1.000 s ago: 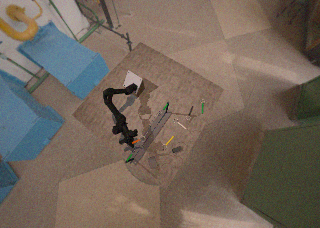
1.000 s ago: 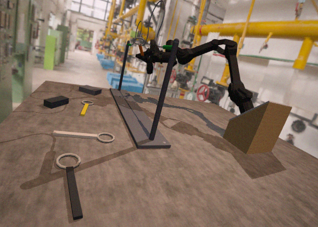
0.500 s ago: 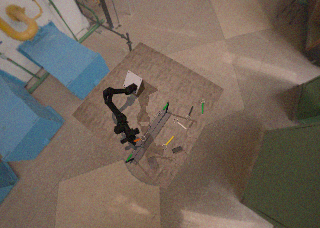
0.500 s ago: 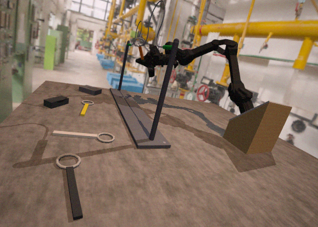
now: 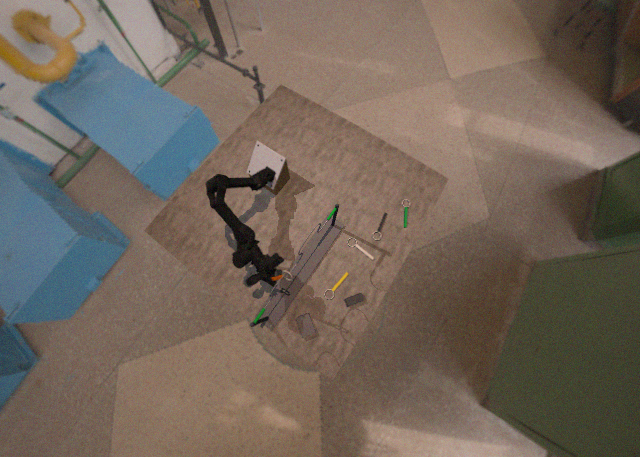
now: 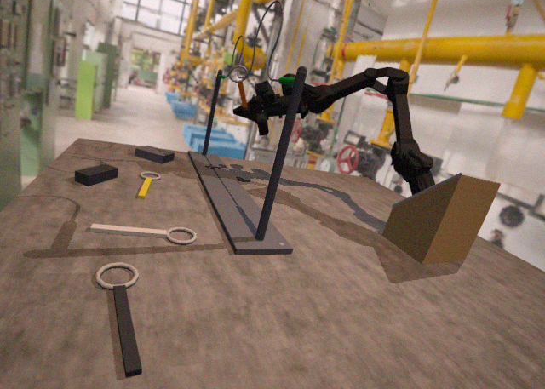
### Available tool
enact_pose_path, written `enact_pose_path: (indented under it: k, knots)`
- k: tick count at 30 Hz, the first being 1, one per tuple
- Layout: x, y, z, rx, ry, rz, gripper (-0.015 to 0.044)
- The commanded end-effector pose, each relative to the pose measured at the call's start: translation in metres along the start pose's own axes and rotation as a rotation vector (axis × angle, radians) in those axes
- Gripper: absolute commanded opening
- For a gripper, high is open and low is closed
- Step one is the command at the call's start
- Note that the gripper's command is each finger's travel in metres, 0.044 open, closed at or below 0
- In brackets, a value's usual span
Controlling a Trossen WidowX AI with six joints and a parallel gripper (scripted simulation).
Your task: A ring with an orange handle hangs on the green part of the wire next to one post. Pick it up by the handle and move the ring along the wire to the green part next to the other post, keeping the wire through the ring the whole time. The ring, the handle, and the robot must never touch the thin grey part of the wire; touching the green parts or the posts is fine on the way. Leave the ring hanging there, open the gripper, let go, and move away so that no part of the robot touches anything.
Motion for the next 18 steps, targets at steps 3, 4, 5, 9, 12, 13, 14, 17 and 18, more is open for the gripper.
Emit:
enact_pose_path:
  k: [3, 4, 5, 9, 12, 13, 14, 17, 18]
  knots:
    - [0.014, -0.001, -0.002, 0.017, 0.051, 0.073, -0.015]
    - [0.016, -0.001, -0.002, 0.019, 0.058, 0.084, -0.015]
    - [0.017, -0.001, -0.003, 0.02, 0.063, 0.094, -0.015]
    - [0.024, 0.0, -0.004, 0.027, 0.09, 0.141, -0.015]
    - [0.028, 0.001, -0.005, 0.032, 0.107, 0.172, -0.015]
    - [0.029, 0.001, -0.005, 0.033, 0.113, 0.182, -0.015]
    - [0.03, 0.002, -0.006, 0.035, 0.118, 0.192, -0.015]
    - [0.035, 0.003, -0.007, 0.04, 0.137, 0.226, -0.015]
    - [0.037, 0.003, -0.008, 0.042, 0.144, 0.237, -0.015]
Point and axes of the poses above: the point midway between the two fingers, 35 mm back from their tips, its own z axis out along the fingers, its own x axis across the jaws, y = z × x, the point moved 7 cm from there along -z, back along the fingers, and after that the axes turned 2 degrees about z, right-handed, at the moved point
